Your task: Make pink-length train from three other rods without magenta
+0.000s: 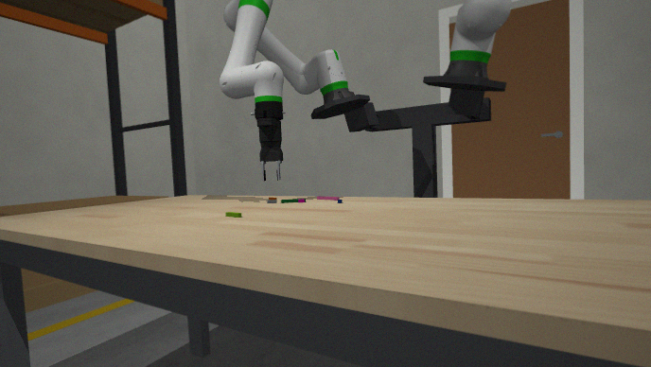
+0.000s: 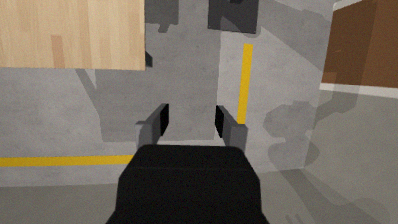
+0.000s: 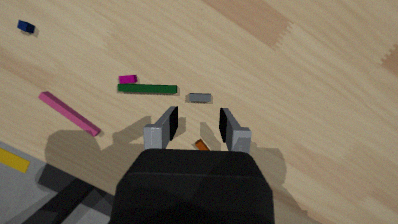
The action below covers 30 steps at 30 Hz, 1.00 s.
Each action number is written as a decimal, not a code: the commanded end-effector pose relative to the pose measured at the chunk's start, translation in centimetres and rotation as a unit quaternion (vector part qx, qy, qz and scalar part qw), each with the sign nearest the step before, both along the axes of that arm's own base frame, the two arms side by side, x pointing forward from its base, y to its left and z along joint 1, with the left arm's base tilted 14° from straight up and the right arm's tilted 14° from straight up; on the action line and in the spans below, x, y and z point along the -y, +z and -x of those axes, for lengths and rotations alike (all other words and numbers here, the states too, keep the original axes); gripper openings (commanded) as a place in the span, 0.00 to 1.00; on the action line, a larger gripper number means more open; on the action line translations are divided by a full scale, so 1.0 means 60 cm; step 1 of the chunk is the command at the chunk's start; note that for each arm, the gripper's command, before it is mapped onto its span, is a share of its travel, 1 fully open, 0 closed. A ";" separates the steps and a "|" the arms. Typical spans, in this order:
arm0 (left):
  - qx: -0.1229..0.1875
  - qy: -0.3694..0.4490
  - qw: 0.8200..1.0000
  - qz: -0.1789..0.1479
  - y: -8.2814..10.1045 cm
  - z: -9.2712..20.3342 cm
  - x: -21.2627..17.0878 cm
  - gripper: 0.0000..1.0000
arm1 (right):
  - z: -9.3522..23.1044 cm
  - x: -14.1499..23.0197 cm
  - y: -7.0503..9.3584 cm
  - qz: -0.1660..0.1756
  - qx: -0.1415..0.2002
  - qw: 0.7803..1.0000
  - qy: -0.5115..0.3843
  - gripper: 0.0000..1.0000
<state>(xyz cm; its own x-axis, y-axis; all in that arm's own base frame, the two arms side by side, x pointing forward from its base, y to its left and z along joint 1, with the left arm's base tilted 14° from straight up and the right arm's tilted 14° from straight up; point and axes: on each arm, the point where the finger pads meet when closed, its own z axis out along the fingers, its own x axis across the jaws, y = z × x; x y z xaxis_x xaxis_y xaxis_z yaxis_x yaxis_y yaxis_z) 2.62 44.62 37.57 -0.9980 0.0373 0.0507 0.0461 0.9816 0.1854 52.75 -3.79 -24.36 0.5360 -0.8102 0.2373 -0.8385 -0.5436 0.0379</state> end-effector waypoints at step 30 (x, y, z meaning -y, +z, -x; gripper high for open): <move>0.000 0.000 1.000 -0.001 0.002 0.000 0.000 1.00 | 0.002 -0.007 0.031 0.000 0.000 1.000 0.000 1.00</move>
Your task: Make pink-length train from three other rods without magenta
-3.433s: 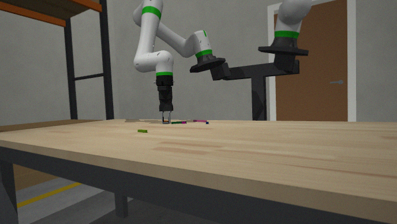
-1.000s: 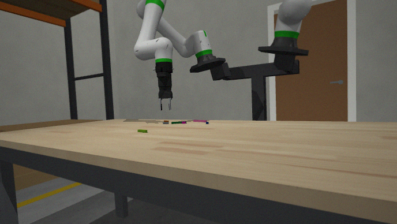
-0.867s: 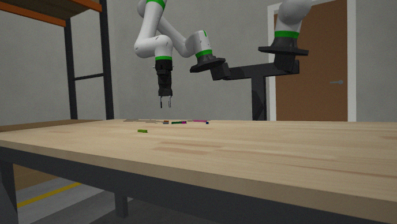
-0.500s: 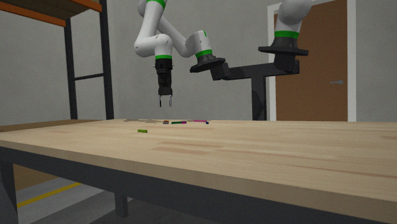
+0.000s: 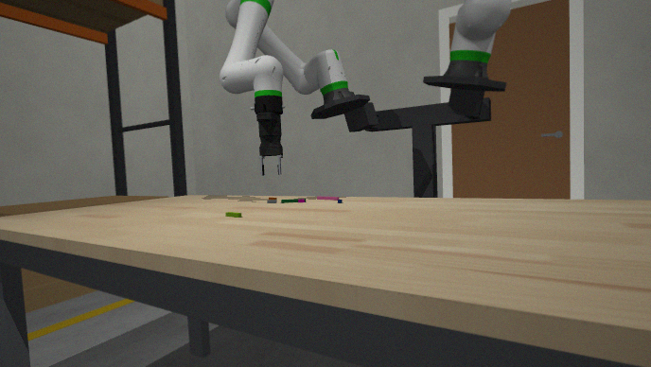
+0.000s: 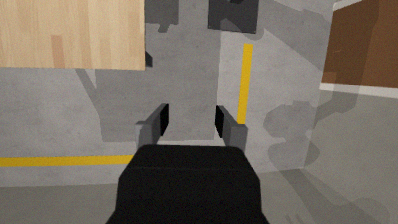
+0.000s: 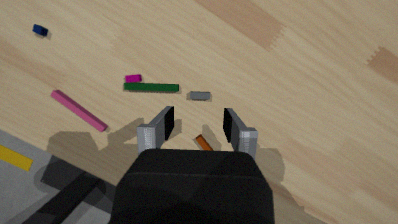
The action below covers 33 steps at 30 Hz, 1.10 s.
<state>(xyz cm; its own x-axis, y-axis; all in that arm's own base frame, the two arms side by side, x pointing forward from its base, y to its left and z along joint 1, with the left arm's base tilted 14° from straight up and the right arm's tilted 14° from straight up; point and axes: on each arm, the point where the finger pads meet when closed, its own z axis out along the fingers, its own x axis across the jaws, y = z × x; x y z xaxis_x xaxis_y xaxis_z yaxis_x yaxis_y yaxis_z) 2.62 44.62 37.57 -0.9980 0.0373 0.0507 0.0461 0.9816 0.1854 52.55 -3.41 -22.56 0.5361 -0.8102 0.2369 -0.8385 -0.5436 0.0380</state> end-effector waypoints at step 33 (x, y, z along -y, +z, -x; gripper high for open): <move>0.000 0.000 1.000 -0.001 0.002 0.000 0.000 1.00 | 0.031 0.062 -0.042 0.013 -0.028 0.991 0.129 1.00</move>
